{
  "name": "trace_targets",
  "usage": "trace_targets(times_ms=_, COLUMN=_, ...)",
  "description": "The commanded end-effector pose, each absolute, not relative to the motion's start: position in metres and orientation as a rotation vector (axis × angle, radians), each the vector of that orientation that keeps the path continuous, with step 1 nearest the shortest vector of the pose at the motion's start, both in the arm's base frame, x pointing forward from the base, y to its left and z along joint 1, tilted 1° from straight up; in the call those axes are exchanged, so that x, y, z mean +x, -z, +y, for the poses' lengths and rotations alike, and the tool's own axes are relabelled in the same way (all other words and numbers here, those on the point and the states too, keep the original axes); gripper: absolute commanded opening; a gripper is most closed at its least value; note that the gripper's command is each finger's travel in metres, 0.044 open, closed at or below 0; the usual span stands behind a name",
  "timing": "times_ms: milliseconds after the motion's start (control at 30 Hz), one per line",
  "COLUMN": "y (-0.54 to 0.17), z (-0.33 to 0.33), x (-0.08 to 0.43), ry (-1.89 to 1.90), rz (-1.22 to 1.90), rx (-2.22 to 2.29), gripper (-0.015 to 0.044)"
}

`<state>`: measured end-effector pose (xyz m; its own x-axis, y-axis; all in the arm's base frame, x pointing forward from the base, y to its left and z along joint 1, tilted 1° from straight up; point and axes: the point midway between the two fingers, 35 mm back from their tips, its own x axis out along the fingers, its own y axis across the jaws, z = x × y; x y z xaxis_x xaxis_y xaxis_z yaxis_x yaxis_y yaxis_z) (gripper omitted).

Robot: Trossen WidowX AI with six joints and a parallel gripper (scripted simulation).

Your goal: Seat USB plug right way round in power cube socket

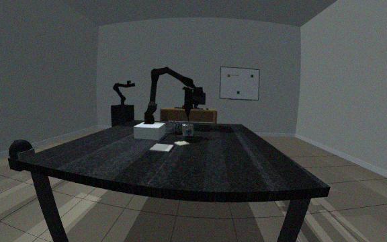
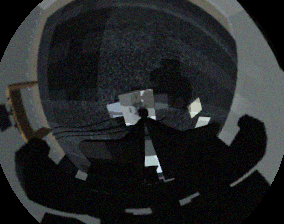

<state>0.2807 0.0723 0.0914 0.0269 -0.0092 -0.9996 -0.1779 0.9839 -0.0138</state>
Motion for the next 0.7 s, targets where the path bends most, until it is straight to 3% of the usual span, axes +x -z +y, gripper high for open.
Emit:
trace_targets(times_ms=0, y=-0.091, z=0.0722, x=0.2805, ry=-0.066, rz=1.545, rx=-0.084, gripper=0.0)
trace_targets(times_ms=667, y=-0.091, z=0.0722, x=0.2805, ry=0.338, rz=1.518, rx=0.331, gripper=0.0)
